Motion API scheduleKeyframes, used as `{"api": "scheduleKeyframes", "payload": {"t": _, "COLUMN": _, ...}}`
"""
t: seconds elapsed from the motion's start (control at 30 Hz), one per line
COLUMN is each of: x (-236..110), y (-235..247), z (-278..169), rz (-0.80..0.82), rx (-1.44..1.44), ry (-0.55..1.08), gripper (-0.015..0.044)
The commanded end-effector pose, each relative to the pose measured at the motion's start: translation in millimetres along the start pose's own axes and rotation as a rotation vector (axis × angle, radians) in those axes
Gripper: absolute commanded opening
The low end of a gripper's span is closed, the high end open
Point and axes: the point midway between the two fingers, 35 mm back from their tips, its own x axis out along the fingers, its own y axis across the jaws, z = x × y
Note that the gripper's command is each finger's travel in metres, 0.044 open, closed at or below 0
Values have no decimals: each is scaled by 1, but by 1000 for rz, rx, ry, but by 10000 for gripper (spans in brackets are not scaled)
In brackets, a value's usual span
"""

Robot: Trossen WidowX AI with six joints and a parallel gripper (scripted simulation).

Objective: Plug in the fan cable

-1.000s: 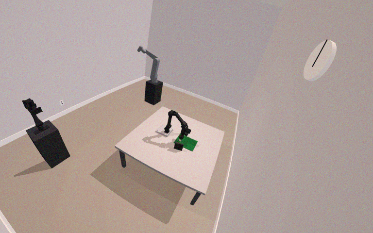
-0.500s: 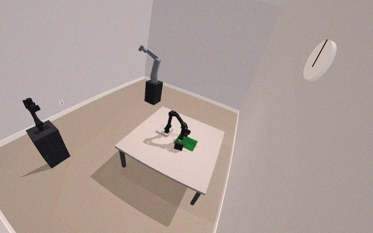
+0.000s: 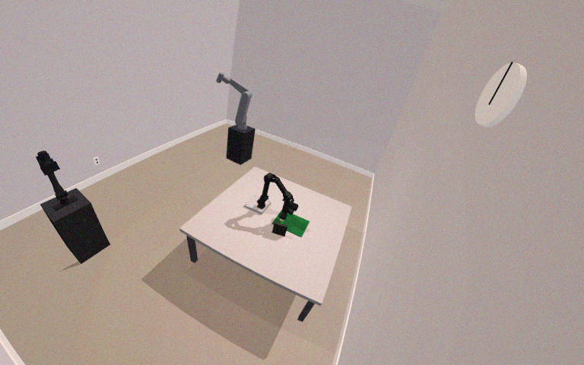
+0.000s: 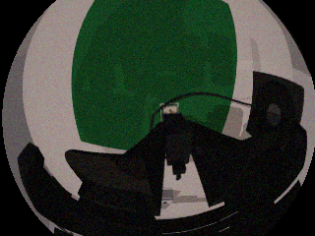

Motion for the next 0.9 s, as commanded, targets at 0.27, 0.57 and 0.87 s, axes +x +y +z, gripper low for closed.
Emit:
{"api": "scheduleKeyframes", "payload": {"t": 0.27, "x": 2, "y": -1, "z": -1, "rz": -3, "rx": 7, "ry": -2, "gripper": 0}}
{"api": "scheduleKeyframes", "payload": {"t": 0.57, "x": 3, "y": -1, "z": -1, "rz": -3, "rx": 10, "ry": -2, "gripper": 0}}
{"api": "scheduleKeyframes", "payload": {"t": 0.87, "x": 5, "y": 0, "z": -1, "rz": -3, "rx": 9, "ry": -2, "gripper": 0}}
